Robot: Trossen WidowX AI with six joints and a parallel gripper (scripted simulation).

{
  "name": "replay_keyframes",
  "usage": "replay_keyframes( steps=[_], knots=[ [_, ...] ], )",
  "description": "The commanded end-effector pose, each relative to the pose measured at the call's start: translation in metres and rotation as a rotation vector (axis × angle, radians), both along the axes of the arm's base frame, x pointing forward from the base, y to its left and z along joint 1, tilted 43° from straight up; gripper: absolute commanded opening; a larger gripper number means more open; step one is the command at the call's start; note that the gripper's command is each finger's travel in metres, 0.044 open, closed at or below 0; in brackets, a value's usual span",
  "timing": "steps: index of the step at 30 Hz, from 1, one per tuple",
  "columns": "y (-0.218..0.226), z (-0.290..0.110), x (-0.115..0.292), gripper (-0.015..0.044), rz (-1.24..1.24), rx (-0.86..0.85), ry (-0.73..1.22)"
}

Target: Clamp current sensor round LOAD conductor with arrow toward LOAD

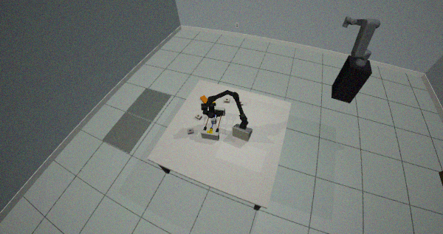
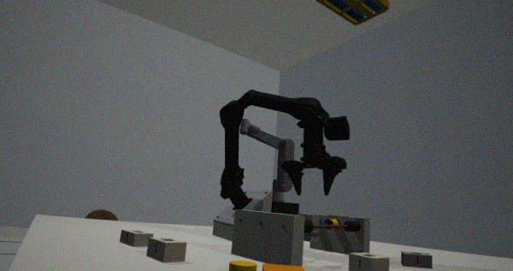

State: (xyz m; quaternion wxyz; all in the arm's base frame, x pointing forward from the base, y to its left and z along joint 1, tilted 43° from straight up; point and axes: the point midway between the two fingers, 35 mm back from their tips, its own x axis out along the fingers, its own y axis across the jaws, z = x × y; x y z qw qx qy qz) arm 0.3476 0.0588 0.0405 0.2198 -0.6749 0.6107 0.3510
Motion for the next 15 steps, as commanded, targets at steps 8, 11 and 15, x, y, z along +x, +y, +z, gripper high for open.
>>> replay_keyframes(
  steps=[8, 11, 15],
  knots=[
    [0.017, -0.009, -0.018, 0.0440, -0.220, -0.091, -0.242],
    [0.026, -0.018, -0.028, 0.0440, -0.337, -0.136, -0.431],
    [0.036, -0.028, -0.042, 0.0440, -0.472, -0.168, -0.702]
  ],
)
